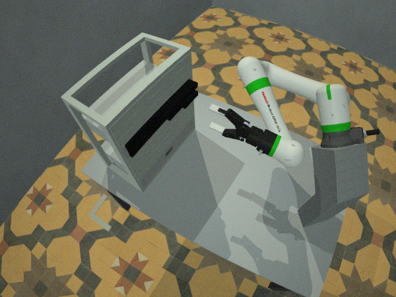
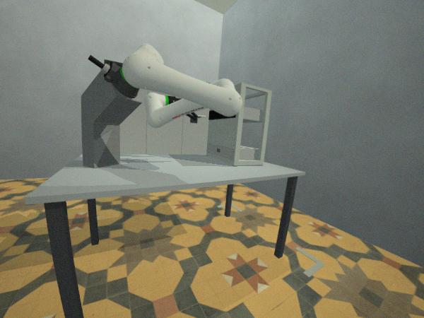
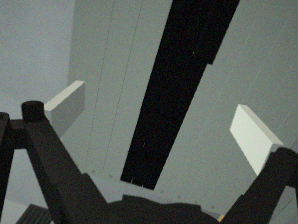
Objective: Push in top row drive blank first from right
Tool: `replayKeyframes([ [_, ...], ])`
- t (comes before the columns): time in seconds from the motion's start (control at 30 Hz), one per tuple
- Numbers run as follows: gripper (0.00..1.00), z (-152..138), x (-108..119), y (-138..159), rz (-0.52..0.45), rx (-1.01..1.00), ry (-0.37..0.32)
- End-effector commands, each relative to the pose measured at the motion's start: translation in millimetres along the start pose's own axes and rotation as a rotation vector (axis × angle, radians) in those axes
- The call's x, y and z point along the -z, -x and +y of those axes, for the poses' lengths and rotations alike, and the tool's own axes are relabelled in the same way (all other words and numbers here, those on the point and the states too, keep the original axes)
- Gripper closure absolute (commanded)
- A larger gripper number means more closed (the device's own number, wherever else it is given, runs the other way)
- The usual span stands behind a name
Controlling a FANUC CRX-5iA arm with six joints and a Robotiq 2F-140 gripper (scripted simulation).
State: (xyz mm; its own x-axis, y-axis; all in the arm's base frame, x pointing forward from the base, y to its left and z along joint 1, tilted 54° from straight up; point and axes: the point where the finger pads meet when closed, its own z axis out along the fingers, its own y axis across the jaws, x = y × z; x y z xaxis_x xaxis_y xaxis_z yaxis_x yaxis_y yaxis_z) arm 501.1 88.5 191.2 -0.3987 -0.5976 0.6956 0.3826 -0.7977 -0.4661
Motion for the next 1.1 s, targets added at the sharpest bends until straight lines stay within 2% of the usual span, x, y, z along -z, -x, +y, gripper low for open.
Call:
replayKeyframes([
  [0.0, 0.00, 1, 0, -1, 0.008, -0.014, 0.008],
  [0.47, 0.00, 11, 4, -10, 0.056, -0.096, 0.045],
  [1.07, 0.00, 15, 6, -14, 0.081, -0.135, 0.060],
])
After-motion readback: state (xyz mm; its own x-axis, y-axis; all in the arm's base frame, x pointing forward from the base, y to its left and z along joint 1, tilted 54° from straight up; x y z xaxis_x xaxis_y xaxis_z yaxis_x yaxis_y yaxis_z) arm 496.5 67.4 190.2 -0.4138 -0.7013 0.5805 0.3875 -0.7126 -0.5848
